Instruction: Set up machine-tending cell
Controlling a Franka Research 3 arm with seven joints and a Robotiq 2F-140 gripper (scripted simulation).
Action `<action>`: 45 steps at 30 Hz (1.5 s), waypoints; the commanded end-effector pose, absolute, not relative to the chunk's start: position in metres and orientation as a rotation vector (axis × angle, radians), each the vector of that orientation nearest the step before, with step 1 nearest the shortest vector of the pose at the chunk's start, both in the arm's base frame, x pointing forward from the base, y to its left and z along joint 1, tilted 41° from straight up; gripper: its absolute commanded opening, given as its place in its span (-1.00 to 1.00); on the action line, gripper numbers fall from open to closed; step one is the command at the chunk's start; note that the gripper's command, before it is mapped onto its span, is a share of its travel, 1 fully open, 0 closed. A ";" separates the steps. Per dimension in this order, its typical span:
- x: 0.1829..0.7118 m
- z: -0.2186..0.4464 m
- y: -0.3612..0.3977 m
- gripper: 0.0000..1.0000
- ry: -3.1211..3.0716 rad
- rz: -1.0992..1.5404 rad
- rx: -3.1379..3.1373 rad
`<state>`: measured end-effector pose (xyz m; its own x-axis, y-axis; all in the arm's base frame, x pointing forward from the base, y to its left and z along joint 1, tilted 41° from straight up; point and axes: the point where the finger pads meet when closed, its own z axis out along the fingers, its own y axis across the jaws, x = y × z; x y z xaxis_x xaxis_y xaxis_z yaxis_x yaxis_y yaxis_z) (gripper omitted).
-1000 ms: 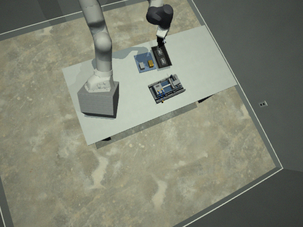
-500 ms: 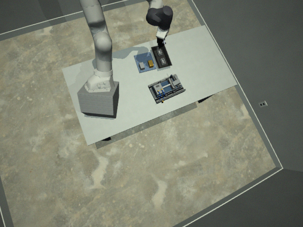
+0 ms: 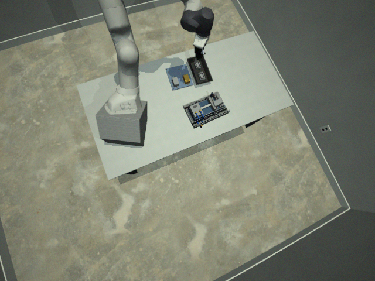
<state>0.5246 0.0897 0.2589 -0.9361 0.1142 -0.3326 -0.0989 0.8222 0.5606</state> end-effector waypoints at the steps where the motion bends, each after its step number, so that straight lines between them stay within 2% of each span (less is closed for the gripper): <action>1: 0.525 0.257 0.090 -1.00 2.652 0.843 0.007; 45: 0.518 0.272 0.079 -1.00 2.652 0.843 0.007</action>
